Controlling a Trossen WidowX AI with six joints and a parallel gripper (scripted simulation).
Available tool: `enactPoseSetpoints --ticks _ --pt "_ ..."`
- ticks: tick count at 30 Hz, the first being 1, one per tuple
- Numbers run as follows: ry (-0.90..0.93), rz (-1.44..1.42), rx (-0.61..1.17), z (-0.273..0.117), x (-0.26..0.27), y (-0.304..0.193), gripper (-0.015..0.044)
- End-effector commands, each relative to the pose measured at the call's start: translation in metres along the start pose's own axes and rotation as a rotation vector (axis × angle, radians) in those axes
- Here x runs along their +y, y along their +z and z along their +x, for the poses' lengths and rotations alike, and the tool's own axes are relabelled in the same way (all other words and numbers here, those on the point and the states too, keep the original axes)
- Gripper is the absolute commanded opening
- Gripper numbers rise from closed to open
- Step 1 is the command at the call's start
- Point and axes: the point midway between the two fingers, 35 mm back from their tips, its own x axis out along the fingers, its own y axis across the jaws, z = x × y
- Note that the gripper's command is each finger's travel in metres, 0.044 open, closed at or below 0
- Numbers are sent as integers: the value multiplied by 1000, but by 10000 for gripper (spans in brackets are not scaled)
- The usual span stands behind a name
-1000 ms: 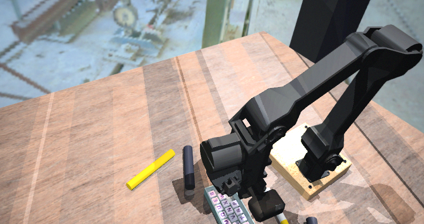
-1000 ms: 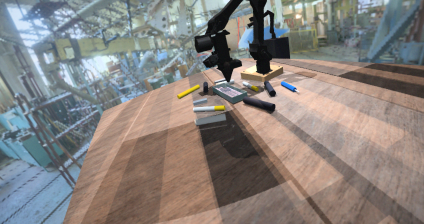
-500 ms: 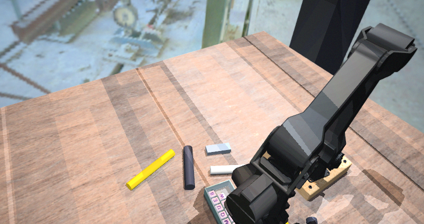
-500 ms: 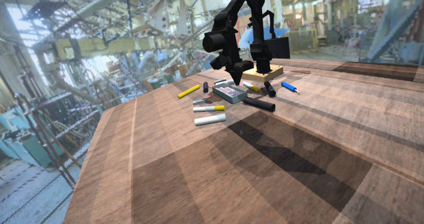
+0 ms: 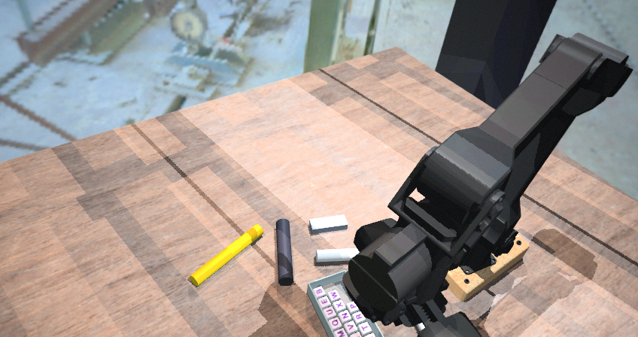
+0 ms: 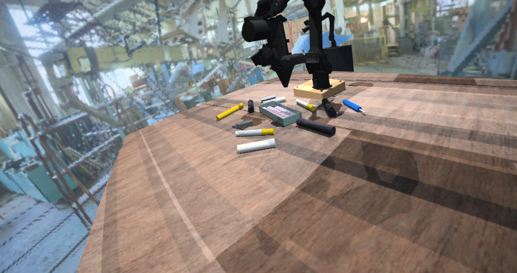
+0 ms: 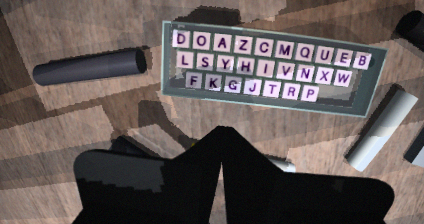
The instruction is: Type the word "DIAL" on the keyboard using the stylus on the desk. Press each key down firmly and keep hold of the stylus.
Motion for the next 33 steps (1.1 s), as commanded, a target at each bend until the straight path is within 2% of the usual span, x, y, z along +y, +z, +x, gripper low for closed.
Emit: enactPoseSetpoints --ticks 1,3,7,11,19,22,25,33 --pt "-2 0 5 4 0 0 0" --pt "-1 0 3 2 0 0 0" --pt "-1 0 4 2 0 0 105" --pt "-1 0 4 2 0 0 0" --pt "-1 0 4 2 0 0 0" --pt "0 -9 1 3 1 -1 79" --pt "13 -143 -43 6 21 -13 150" --pt "98 -597 -199 18 77 -66 150"
